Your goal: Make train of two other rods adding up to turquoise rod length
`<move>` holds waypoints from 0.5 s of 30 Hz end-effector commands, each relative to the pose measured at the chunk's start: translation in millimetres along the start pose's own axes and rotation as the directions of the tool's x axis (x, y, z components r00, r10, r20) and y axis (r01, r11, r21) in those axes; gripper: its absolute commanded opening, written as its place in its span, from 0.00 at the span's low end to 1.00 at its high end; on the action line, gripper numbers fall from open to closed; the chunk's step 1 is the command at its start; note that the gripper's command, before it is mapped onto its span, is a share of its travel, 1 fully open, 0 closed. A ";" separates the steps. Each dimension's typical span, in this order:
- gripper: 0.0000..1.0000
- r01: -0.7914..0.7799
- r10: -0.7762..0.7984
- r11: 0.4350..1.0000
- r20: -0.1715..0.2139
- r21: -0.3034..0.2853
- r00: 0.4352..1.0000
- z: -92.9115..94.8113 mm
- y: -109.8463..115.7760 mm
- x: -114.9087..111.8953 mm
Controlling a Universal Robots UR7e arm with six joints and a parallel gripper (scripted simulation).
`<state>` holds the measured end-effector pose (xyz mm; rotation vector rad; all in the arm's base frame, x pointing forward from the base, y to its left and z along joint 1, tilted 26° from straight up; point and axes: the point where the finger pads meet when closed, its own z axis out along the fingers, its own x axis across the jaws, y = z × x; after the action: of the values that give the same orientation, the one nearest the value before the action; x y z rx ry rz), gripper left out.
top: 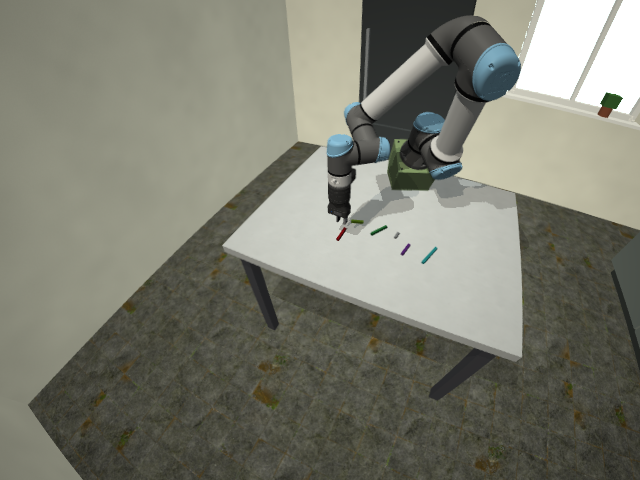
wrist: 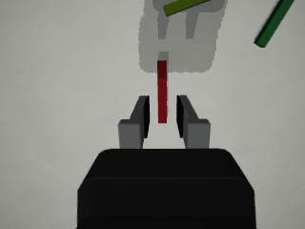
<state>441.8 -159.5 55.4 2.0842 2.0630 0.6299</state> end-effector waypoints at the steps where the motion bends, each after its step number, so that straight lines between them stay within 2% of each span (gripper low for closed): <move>1: 0.54 0.000 0.000 1.000 0.001 -0.001 1.000 -0.4 0.3 -0.2; 15: 0.54 0.000 0.000 1.000 0.001 -0.001 1.000 3.5 0.4 -0.3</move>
<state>442.5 -159.3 54.0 2.0841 2.0629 0.6298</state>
